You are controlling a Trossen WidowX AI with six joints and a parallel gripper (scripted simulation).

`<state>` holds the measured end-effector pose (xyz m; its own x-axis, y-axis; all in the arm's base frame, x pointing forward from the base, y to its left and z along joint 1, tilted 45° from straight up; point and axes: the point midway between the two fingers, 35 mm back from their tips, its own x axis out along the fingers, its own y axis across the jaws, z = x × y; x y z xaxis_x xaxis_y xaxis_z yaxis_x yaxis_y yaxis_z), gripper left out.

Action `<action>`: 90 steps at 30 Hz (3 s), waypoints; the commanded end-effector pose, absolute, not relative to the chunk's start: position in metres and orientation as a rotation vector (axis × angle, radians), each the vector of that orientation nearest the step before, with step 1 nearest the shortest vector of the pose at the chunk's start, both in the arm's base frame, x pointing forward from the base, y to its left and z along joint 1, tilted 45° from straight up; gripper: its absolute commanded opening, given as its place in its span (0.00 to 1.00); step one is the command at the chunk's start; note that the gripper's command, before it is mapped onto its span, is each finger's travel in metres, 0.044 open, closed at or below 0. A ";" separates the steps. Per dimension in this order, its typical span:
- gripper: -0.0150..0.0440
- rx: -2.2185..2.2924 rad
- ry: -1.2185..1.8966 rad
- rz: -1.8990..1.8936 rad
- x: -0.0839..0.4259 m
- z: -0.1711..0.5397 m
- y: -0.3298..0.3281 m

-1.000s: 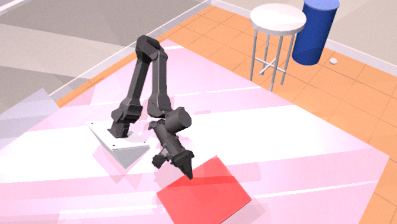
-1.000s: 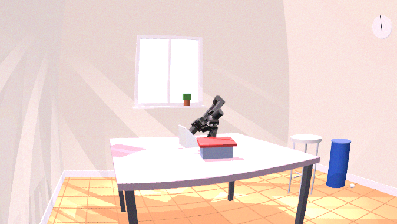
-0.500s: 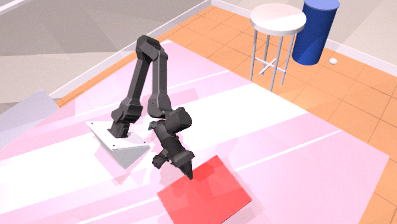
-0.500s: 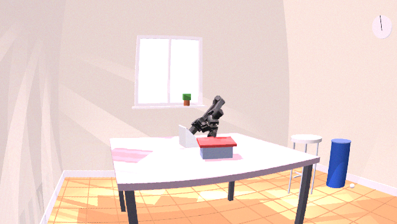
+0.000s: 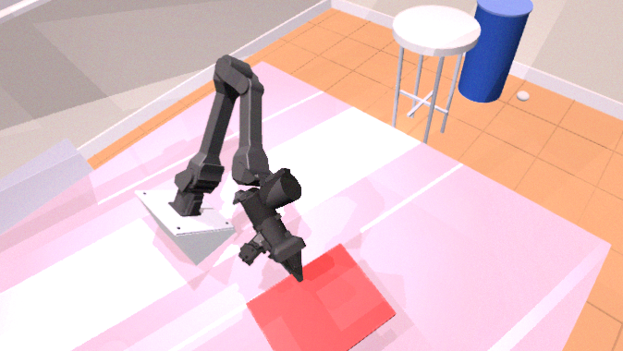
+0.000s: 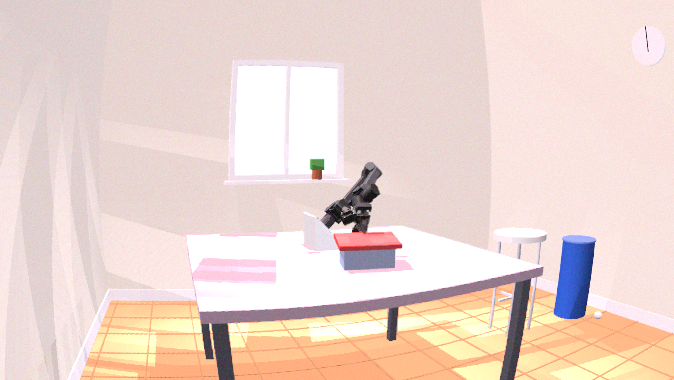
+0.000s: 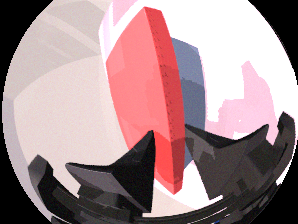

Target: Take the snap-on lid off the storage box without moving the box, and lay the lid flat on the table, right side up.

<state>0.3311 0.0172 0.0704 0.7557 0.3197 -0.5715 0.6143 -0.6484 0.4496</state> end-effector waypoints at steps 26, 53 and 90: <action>0.25 2.305 0.697 -0.595 0.334 0.070 0.017; 0.25 2.306 0.693 -0.595 0.335 0.076 0.011; 0.25 2.304 0.692 -0.595 0.349 0.108 -0.026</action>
